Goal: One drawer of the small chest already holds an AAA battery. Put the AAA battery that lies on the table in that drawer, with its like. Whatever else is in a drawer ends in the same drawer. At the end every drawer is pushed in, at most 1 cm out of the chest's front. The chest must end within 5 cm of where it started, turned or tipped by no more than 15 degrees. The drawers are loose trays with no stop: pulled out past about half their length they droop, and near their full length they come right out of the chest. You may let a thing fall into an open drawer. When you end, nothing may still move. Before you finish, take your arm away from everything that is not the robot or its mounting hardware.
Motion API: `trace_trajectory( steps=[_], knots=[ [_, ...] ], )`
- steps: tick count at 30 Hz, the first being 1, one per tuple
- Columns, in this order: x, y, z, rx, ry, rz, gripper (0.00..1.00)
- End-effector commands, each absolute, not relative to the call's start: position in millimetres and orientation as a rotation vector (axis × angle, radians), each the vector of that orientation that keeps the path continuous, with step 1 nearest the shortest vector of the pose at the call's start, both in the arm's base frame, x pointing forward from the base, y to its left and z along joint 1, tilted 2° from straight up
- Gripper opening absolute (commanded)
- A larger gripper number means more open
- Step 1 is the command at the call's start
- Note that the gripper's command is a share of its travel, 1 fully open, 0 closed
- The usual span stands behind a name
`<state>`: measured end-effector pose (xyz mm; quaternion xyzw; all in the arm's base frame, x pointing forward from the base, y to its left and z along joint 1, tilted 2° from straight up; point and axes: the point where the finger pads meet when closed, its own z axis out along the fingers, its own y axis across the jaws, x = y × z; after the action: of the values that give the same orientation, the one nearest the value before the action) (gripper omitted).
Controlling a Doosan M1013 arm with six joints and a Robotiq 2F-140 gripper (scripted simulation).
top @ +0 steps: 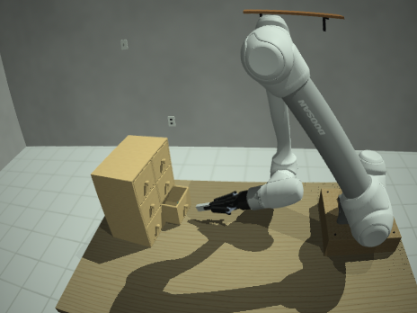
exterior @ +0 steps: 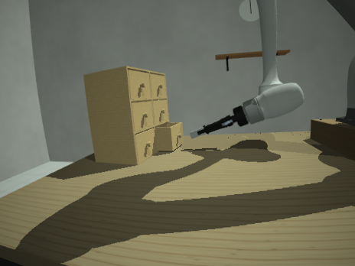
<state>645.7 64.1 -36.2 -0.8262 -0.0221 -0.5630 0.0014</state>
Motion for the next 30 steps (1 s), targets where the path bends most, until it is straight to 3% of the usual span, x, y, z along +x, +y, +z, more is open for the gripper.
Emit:
trace_trajectory(
  steps=[1, 30],
  knots=[
    [647.3, 65.7, -36.8, -2.590, -0.074, -1.769, 0.00],
    [651.4, 65.8, -36.9, -2.590, -0.074, -1.769, 0.00]
  ],
)
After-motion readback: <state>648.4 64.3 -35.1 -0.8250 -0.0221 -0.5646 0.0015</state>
